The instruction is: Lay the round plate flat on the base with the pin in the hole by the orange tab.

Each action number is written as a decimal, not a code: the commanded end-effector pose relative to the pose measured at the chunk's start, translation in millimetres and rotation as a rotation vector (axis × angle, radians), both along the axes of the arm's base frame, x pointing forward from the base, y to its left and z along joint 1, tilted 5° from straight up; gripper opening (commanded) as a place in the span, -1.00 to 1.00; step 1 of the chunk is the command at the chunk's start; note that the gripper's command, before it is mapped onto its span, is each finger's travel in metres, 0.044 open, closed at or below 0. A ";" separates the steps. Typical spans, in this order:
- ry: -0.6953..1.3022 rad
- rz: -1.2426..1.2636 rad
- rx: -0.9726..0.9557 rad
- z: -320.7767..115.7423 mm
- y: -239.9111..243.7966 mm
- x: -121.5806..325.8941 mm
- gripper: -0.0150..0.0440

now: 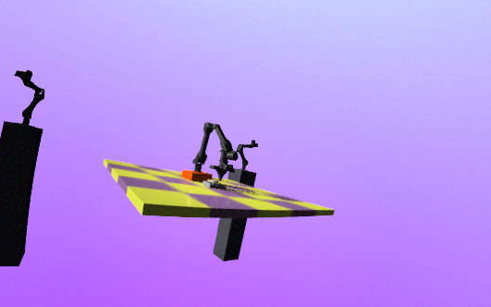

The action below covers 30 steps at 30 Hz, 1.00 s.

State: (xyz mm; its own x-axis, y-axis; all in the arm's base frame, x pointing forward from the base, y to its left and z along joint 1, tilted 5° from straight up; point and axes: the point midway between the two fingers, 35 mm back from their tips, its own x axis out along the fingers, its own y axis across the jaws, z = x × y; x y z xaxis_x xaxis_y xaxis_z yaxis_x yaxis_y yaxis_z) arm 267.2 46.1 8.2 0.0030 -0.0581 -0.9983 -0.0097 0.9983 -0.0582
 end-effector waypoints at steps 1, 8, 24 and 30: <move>0.018 -0.005 -0.008 -3.4 -3.8 -8.0 -0.49; 0.018 -0.005 -0.008 -3.1 -5.9 -12.0 -0.49; 0.019 -0.005 -0.008 -2.5 -13.3 -21.4 -0.49; 0.019 -0.005 -0.009 -1.9 -16.3 -24.8 -0.49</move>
